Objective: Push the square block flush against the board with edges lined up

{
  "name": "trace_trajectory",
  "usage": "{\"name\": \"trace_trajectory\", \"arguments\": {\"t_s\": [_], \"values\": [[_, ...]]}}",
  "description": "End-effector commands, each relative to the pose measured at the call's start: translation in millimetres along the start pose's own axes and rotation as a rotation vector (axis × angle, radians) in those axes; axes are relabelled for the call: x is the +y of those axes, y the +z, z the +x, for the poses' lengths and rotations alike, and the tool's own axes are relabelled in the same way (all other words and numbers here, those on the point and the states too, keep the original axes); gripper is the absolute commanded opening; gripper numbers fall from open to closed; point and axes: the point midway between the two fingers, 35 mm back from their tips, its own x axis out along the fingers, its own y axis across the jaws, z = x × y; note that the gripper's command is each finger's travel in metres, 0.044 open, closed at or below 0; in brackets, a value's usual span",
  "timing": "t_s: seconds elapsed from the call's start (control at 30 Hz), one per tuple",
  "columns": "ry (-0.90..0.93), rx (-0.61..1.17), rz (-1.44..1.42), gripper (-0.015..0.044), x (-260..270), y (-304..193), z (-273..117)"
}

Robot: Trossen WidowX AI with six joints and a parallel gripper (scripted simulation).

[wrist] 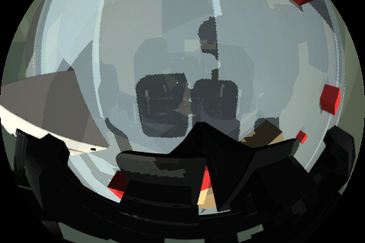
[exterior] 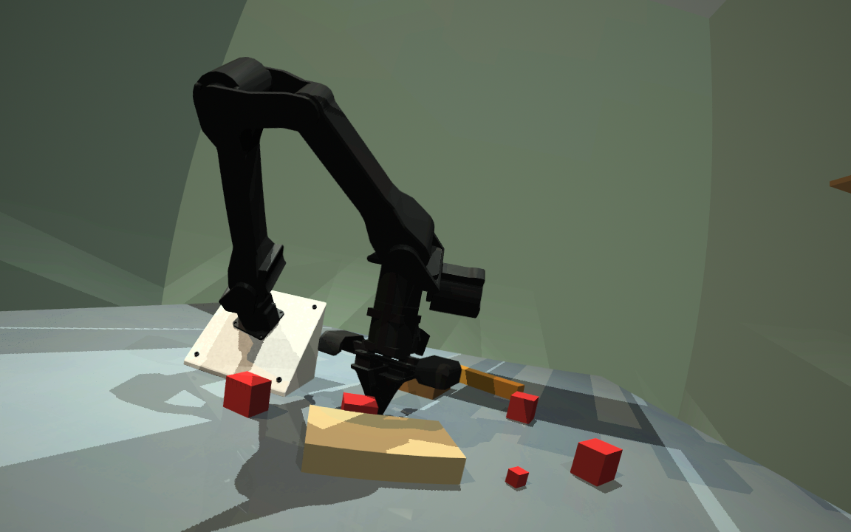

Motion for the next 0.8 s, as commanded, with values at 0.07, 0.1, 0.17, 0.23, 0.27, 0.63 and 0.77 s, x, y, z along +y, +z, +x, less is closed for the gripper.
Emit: {"name": "trace_trajectory", "arguments": {"t_s": [0.07,0.1,0.17,0.23,0.27,0.63,0.77], "values": [[-0.002,0.008,-0.007,0.0000,0.0,-1.4,0.1],[-0.002,0.008,-0.007,0.0000,0.0,-1.4,0.1],[-0.002,0.008,-0.007,0.0000,0.0,-1.4,0.1],[-0.002,0.008,-0.007,0.0000,0.0,-1.4,0.1],[-0.002,0.008,-0.007,0.0000,0.0,-1.4,0.1],[-0.002,0.008,-0.007,0.0000,0.0,-1.1,0.1],[-0.002,0.007,-0.007,0.0000,-0.3,2.4,0.1]]}}
